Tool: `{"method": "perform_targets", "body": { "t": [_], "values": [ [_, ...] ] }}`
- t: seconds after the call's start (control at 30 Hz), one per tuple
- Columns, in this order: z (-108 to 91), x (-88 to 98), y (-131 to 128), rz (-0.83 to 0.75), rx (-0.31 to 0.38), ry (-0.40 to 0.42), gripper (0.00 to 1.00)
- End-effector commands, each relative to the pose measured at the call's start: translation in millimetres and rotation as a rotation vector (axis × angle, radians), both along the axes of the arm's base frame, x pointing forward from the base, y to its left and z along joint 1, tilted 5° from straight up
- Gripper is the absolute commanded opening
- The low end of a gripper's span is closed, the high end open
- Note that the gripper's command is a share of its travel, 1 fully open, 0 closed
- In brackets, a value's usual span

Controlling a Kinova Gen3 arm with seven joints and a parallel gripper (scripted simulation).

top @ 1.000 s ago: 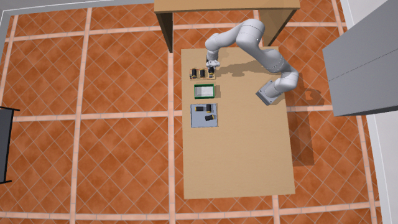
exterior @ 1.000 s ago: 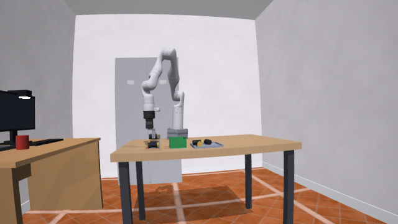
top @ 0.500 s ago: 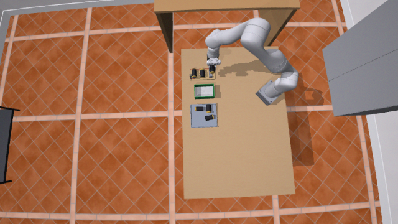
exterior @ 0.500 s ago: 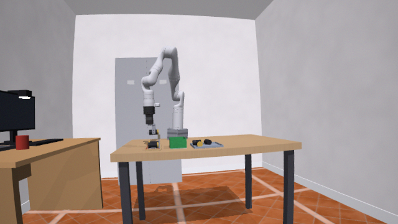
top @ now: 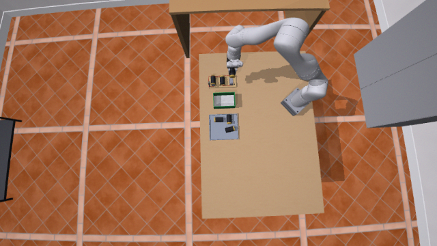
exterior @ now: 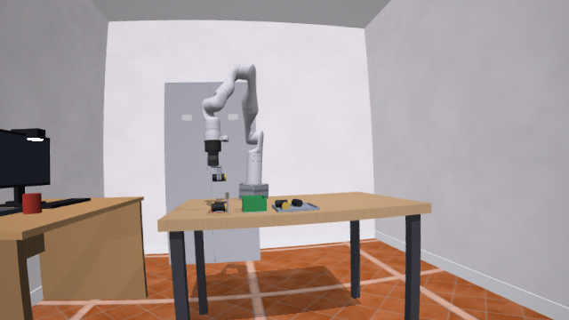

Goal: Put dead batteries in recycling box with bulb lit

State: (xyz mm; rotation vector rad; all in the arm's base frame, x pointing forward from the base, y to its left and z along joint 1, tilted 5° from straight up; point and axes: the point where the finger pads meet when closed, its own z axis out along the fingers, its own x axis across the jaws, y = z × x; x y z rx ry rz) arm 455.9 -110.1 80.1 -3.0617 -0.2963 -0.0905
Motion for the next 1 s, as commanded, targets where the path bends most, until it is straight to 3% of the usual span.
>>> {"method": "perform_targets", "body": {
  "t": [0.0,0.33,0.7,0.97],
  "values": [
    [2.3,1.2,0.2,0.001,-0.001,-0.005,0.57],
    [2.8,2.0,6.7,0.001,-0.001,-0.005,0.57],
    [4.8,5.4,33.0,0.001,-0.001,-0.005,0.57],
    [8.0,10.8,74.7,0.001,-0.001,-0.005,0.57]
  ]
}}
